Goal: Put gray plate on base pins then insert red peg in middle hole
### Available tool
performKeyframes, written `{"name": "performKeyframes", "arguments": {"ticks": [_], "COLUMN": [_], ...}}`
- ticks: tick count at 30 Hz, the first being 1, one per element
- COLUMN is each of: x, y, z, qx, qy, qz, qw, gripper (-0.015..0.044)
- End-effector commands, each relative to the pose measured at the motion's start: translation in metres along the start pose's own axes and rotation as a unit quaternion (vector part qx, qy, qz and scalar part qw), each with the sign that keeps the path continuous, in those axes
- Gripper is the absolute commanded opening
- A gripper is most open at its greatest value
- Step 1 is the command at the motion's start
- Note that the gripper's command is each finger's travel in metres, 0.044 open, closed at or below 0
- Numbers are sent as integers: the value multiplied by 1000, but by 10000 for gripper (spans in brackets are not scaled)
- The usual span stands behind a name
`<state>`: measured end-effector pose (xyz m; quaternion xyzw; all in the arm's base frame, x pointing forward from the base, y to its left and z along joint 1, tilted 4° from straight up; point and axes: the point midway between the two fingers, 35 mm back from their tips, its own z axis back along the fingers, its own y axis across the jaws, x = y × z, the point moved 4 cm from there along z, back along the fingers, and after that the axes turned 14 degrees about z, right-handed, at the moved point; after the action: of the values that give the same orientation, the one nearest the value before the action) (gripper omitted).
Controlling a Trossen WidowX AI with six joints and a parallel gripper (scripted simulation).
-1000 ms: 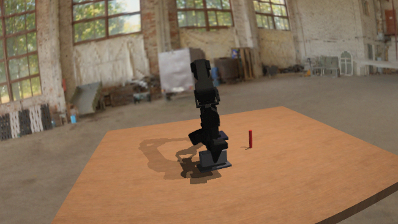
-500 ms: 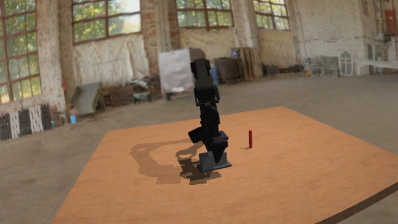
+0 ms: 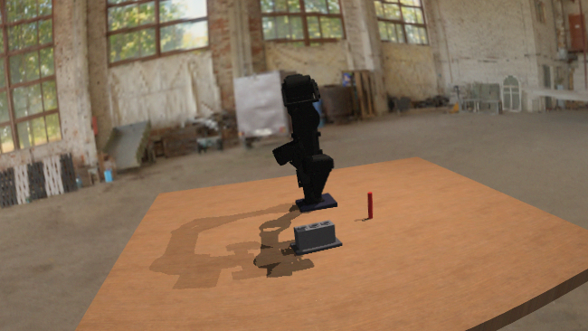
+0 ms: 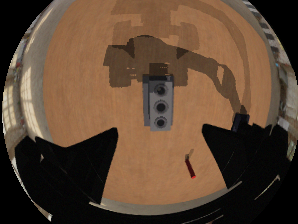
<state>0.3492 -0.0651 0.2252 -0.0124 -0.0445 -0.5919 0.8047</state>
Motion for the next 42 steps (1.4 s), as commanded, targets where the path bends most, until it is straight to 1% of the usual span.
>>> {"name": "performKeyframes", "arguments": {"ticks": [1, 5, 9, 13, 15, 21, 25, 29, 32, 42], "x": [-25, -93, -154, -207, -221, -224, -225, -225, -226, -226], "y": [2, -2, -20, -48, -59, -58, -58, -58, -57, -56], "z": [0, 4, 6, 4, 3, 1, -29, -32, -45, -56], "qx": [-7, -6, -6, -7, -7, -7, -7, -7, -7, -7], "qy": [5, 10, 13, 16, 16, 17, 16, 16, 16, 16], "qz": [20, 76, 131, 186, 203, 205, 205, 205, 205, 205], "qw": [1000, 997, 991, 982, 979, 978, 979, 979, 979, 979], "gripper": [440, 440, 440, 440, 440, 440, 440, 440, 440, 440]}}
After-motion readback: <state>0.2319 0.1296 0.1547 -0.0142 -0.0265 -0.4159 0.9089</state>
